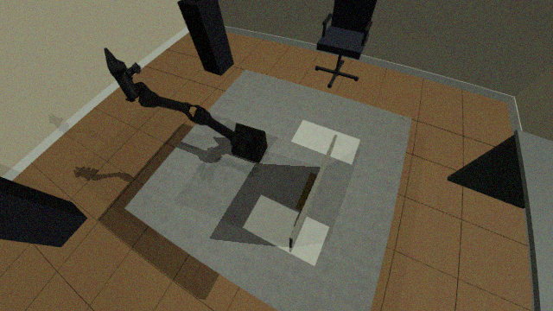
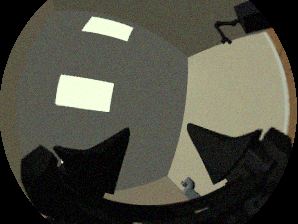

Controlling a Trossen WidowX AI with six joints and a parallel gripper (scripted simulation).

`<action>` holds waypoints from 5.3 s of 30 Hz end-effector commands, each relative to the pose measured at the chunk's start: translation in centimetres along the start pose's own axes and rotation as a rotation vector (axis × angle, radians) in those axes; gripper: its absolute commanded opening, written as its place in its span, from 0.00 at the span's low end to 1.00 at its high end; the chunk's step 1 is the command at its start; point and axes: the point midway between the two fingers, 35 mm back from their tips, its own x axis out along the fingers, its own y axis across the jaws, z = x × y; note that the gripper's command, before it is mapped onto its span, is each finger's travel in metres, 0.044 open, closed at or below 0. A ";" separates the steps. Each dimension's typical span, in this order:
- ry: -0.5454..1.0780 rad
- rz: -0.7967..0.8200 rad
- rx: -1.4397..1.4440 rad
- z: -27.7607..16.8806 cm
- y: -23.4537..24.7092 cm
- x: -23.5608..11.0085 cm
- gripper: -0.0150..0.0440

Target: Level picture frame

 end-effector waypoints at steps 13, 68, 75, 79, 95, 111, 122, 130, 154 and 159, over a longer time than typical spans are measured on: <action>0.284 0.329 0.756 -3.3 19.2 -2.9 0.69; 3.119 -0.428 1.840 23.6 46.0 -58.0 0.69; 3.119 -0.428 1.840 23.6 46.0 -58.0 0.69; 3.119 -0.428 1.840 23.6 46.0 -58.0 0.69; 3.119 -0.428 1.840 23.6 46.0 -58.0 0.69; 3.119 -0.428 1.840 23.6 46.0 -58.0 0.69; 3.119 -0.428 1.840 23.6 46.0 -58.0 0.69; 3.119 -0.428 1.840 23.6 46.0 -58.0 0.69; 3.119 -0.421 1.845 23.7 46.1 -58.0 0.69; 3.117 -0.424 1.845 23.7 48.0 -60.2 0.69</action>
